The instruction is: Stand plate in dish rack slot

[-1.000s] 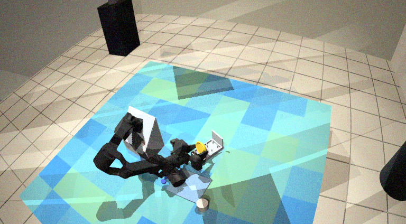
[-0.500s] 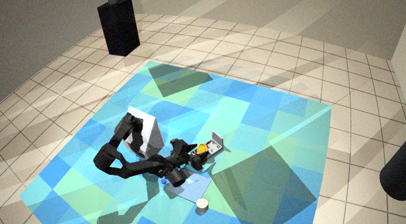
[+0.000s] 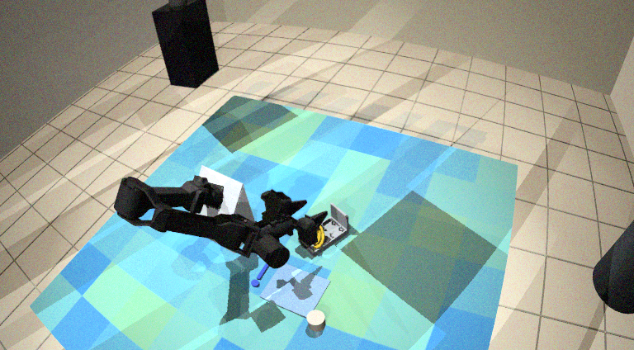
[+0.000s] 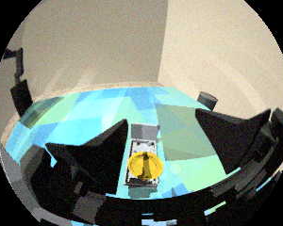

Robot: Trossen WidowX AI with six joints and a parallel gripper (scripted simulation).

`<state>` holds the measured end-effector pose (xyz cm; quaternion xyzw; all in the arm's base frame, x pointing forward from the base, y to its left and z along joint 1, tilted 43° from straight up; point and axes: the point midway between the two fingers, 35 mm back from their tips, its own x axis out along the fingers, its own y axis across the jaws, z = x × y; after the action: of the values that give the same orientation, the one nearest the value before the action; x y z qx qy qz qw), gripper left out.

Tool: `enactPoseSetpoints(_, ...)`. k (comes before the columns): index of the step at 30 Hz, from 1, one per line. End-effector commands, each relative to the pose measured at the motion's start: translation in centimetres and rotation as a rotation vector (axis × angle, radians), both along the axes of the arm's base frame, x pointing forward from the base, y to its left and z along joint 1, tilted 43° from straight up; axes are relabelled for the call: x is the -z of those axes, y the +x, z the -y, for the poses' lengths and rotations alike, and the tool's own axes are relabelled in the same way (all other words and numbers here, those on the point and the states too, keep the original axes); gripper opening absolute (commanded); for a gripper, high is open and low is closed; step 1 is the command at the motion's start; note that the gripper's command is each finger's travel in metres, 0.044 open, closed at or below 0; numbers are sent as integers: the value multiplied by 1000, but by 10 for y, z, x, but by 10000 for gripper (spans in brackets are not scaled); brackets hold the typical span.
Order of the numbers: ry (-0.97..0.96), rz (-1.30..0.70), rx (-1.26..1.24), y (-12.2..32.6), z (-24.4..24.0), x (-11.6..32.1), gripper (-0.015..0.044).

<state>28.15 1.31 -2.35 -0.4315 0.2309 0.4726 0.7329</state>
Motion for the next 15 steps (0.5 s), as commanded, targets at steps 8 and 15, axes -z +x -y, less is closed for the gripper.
enactPoseSetpoints(8,-4,-214,163,-4,-6,2,400)
enactPoseSetpoints(15,-34,-390,319,-9,-9,4,400)
